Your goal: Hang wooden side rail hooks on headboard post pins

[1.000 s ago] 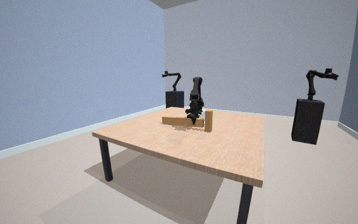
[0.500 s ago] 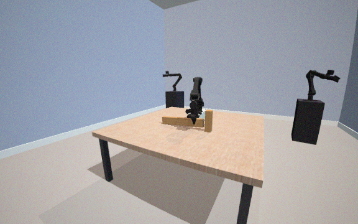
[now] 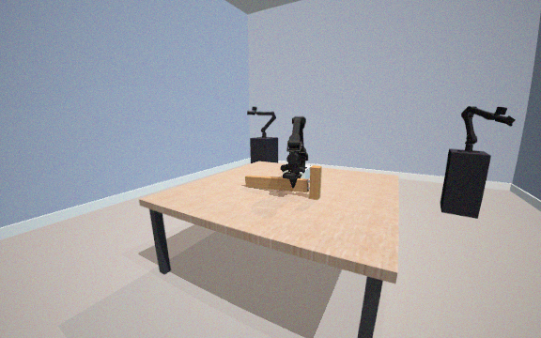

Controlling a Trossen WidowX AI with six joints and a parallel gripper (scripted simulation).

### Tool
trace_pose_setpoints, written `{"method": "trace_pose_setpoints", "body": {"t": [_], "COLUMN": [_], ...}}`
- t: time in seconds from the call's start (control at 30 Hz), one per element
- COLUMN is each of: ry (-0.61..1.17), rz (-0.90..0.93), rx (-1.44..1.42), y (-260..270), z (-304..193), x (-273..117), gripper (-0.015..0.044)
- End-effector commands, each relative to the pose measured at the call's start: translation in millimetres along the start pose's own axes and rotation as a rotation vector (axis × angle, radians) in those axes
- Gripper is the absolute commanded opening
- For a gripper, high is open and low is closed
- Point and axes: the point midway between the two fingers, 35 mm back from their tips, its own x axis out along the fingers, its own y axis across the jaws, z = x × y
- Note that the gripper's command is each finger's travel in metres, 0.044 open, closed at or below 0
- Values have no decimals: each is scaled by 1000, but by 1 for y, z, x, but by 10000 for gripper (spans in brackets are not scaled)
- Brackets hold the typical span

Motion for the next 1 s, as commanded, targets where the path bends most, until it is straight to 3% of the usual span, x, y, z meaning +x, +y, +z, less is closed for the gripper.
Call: {"method": "trace_pose_setpoints", "body": {"t": [0.0,0.97], "ry": [1,2], "rz": [9,9], "rx": [4,4], "y": [3,0], "z": [-1,-5], "x": [-3,0], "gripper": [0,0]}}
